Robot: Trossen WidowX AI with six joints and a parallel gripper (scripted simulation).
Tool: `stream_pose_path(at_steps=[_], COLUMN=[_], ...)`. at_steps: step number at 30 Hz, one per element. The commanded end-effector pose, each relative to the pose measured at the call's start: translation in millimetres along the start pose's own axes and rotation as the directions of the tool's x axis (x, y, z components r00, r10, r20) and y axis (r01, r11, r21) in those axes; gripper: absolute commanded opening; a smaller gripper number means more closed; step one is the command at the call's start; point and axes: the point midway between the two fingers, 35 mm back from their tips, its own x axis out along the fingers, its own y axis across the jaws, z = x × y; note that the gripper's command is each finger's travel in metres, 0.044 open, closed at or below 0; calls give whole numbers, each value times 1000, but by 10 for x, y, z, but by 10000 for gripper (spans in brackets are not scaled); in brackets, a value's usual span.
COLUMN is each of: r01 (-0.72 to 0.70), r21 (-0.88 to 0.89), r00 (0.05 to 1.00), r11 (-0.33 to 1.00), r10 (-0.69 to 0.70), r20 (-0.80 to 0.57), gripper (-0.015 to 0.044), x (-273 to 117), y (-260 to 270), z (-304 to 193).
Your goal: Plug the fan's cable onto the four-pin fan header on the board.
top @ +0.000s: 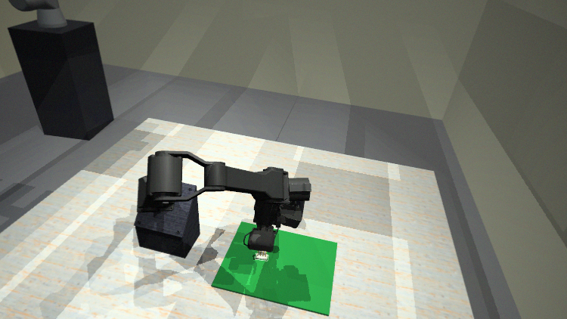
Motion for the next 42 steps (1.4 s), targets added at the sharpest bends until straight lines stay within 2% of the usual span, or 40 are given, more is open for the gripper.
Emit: stream_pose_path(at_steps=[1, 25, 30, 42], r01=[-3, -3, -2, -2], r21=[11, 6, 5, 5], r00=[1000, 1000, 1000, 1000], r11=[1000, 1000, 1000, 1000], r10=[3, 3, 2, 2], r20=[0, 1, 0, 0], gripper=[0, 0, 0, 0], x=[3, -18, 204, 204], y=[8, 9, 6, 6], z=[-26, 82, 73, 73])
